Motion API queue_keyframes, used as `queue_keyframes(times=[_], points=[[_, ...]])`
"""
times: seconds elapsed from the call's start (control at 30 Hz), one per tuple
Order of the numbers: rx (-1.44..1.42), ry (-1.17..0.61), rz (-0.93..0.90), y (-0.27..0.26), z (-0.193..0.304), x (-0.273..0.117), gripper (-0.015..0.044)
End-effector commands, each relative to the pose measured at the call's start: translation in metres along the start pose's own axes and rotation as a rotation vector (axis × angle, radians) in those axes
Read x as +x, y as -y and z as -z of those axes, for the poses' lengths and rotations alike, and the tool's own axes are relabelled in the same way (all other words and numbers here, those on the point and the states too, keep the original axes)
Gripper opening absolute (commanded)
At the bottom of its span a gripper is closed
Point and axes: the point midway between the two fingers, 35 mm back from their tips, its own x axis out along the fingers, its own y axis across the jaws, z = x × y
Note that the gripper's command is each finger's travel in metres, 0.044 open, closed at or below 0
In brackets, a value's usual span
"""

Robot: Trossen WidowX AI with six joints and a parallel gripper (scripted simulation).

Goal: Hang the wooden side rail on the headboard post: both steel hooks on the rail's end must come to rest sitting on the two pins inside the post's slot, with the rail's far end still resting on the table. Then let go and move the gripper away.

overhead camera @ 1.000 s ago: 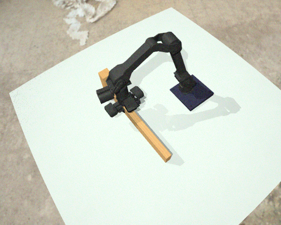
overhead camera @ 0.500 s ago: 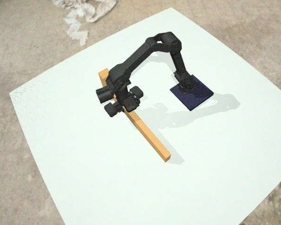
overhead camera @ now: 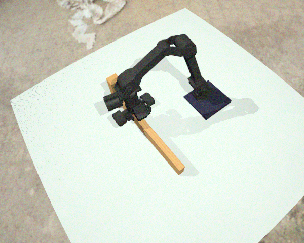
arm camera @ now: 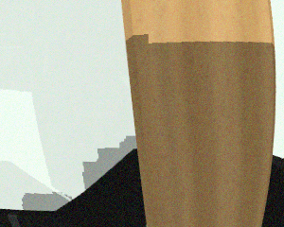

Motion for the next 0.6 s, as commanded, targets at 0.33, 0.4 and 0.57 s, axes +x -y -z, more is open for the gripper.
queue_keyframes(times=[0.33, 0.4, 0.57], points=[[-0.001, -0.003, 0.006, -0.0004, 0.0026, -0.0008, 0.0], [-0.001, -0.003, 0.006, -0.0004, 0.0028, -0.001, 0.0], [-0.001, -0.003, 0.006, -0.0001, 0.0034, -0.0015, 0.0]])
